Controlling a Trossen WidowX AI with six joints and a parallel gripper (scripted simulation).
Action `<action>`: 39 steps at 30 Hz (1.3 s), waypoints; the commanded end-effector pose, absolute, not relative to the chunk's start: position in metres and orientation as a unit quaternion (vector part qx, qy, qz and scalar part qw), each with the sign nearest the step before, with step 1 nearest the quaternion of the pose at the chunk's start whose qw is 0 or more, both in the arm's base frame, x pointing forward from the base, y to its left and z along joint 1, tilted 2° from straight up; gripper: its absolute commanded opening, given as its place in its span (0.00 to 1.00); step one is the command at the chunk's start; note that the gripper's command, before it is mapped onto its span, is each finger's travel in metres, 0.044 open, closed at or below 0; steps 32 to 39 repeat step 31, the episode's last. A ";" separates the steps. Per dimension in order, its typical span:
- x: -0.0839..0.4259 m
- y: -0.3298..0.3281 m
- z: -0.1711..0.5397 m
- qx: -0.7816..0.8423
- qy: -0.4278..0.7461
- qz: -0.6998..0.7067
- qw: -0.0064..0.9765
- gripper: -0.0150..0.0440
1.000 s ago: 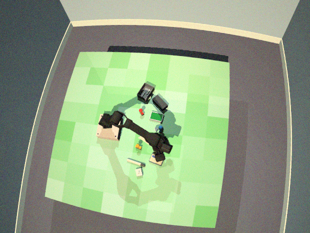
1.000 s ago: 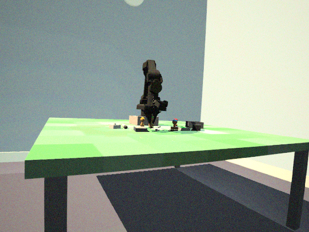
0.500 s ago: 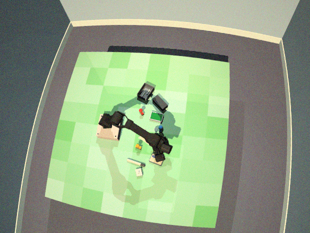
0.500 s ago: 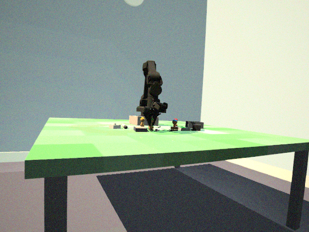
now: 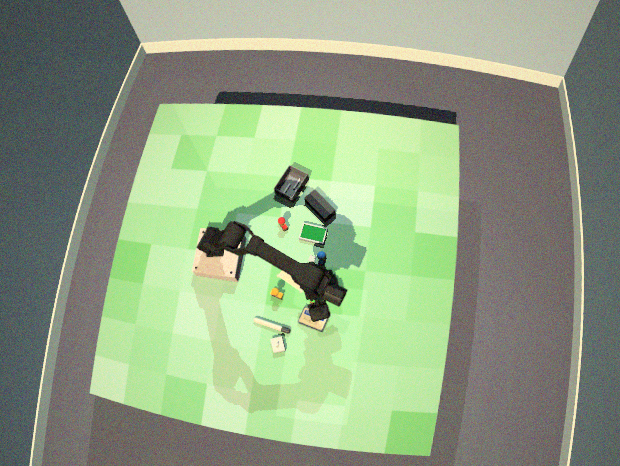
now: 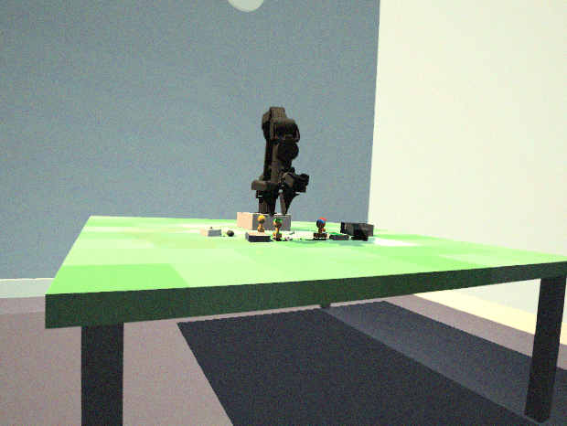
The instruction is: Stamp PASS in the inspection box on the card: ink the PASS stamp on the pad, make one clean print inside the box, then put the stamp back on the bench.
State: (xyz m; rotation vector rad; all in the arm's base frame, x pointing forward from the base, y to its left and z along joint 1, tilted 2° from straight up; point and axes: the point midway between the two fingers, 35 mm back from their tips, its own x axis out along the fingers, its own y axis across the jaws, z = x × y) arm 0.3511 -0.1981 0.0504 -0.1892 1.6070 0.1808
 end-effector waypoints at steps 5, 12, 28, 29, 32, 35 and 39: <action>0.351 -0.196 0.120 -0.093 0.706 0.071 0.698 0.69; 0.351 -0.196 0.120 -0.093 0.706 0.071 0.698 0.69; 0.351 -0.196 0.121 -0.094 0.705 0.072 0.699 0.69; 0.351 -0.196 0.121 -0.094 0.705 0.072 0.699 0.69; 0.351 -0.196 0.121 -0.094 0.705 0.072 0.699 0.69; 0.351 -0.196 0.121 -0.094 0.705 0.072 0.699 0.69; 0.351 -0.196 0.121 -0.094 0.705 0.072 0.699 0.69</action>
